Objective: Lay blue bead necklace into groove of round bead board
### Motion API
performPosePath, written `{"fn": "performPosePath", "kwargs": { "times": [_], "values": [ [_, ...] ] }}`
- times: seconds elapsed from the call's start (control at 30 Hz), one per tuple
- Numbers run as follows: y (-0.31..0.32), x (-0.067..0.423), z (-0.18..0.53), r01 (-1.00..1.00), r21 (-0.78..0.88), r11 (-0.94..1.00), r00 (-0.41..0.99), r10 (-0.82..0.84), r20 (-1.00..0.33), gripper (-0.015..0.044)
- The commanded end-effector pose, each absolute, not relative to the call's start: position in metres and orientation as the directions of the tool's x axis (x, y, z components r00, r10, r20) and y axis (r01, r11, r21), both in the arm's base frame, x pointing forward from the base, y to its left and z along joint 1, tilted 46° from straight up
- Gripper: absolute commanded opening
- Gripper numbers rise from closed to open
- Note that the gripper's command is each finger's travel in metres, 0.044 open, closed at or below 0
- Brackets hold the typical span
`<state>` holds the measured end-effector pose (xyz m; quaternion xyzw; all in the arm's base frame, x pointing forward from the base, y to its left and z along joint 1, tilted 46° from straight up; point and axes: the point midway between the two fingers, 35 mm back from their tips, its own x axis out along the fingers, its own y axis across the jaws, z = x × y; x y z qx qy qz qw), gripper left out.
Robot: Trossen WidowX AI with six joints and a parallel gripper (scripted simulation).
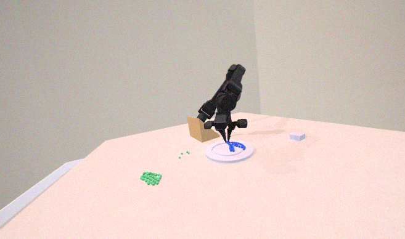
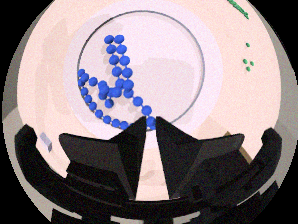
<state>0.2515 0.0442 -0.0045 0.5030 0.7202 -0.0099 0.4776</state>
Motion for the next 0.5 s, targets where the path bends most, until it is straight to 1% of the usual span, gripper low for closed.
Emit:
{"fn": "performPosePath", "kwargs": {
  "times": [0.0,0.2,0.47],
  "values": [
    [0.042,0.251,-0.004,0.733,0.469,0.493,-0.034,0.715,-0.698,0.0],
    [0.038,0.237,-0.007,0.733,0.468,0.493,-0.035,0.715,-0.699,0.0],
    [0.043,0.236,-0.012,0.733,0.468,0.493,-0.035,0.715,-0.698,0.0]
  ]
}}
